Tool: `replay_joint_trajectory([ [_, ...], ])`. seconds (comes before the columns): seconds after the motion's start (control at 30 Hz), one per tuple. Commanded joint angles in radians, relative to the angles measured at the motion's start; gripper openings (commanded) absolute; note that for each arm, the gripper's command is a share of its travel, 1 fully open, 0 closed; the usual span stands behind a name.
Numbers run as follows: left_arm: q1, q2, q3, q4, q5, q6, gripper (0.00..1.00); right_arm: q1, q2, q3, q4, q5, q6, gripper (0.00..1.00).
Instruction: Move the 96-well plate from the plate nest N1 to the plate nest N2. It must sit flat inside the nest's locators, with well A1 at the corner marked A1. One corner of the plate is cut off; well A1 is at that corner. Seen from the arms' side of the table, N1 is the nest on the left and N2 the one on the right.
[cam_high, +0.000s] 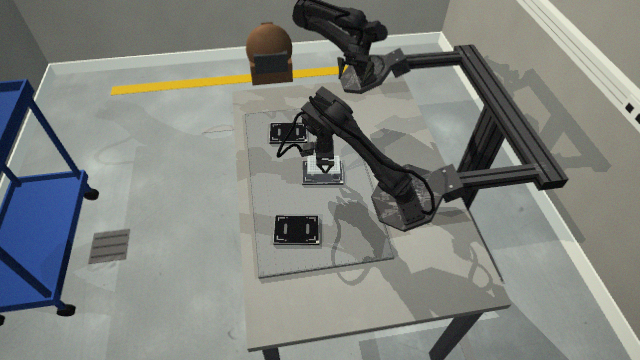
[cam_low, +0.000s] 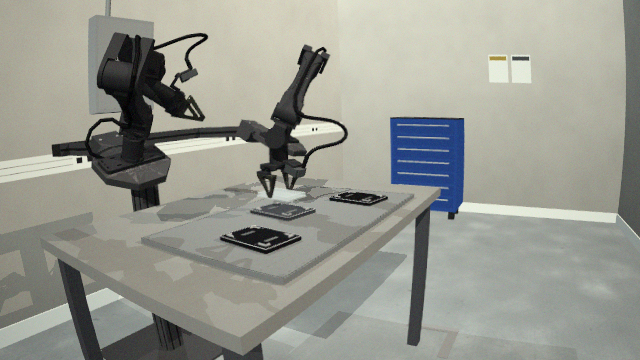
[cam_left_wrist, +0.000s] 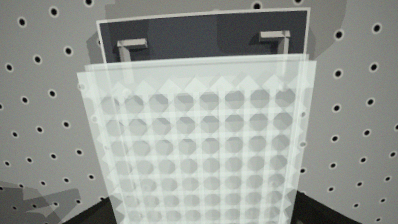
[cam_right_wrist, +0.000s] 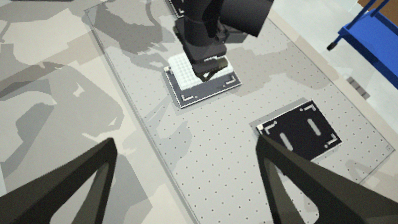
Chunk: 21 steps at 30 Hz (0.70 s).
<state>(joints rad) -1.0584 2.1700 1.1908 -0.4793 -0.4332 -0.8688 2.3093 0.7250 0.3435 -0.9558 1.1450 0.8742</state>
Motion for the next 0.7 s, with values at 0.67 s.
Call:
replay_joint_trajectory([
  [0.67,0.015,0.027,0.001,0.087,-0.001,0.037,0.8,0.01,0.013,0.033,-0.007,0.026,0.006,1.0],
])
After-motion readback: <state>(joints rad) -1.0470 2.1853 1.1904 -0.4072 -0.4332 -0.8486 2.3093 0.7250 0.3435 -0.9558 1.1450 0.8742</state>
